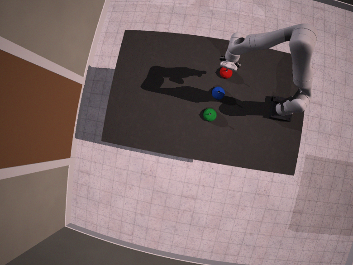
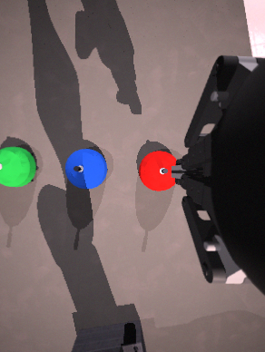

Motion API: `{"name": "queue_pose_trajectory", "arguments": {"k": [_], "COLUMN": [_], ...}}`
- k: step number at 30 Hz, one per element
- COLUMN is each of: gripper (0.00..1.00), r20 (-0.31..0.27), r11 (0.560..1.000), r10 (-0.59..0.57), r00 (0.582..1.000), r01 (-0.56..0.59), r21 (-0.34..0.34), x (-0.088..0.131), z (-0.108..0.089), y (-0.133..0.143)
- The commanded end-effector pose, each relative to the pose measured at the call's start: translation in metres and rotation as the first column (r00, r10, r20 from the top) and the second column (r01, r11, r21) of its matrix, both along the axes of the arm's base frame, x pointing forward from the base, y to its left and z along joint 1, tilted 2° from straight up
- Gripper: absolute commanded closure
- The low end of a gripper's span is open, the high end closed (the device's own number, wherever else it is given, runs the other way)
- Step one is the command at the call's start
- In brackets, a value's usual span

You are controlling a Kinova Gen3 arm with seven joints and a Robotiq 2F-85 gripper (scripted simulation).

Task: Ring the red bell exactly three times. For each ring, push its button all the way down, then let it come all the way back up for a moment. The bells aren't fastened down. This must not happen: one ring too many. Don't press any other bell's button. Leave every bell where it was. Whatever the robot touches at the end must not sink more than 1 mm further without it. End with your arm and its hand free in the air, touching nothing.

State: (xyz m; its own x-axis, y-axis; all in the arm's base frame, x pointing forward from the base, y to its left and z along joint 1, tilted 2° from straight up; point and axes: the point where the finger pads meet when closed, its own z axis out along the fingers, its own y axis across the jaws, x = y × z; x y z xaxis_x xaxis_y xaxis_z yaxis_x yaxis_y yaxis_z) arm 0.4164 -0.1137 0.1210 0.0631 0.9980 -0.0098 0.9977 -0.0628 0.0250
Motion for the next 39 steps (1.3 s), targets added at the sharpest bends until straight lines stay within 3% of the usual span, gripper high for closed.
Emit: {"name": "queue_pose_trajectory", "arguments": {"k": [1,39], "gripper": [1.0,1.0], "r20": [0.002,0.002], "r11": [1.0,1.0], "r10": [0.0,0.0], "r00": [1.0,1.0], "r01": [0.0,0.0], "r21": [-0.001,-0.001], "x": [0.0004,0.0006], "z": [0.0007,-0.0028], "y": [-0.0001,-0.0001]}}
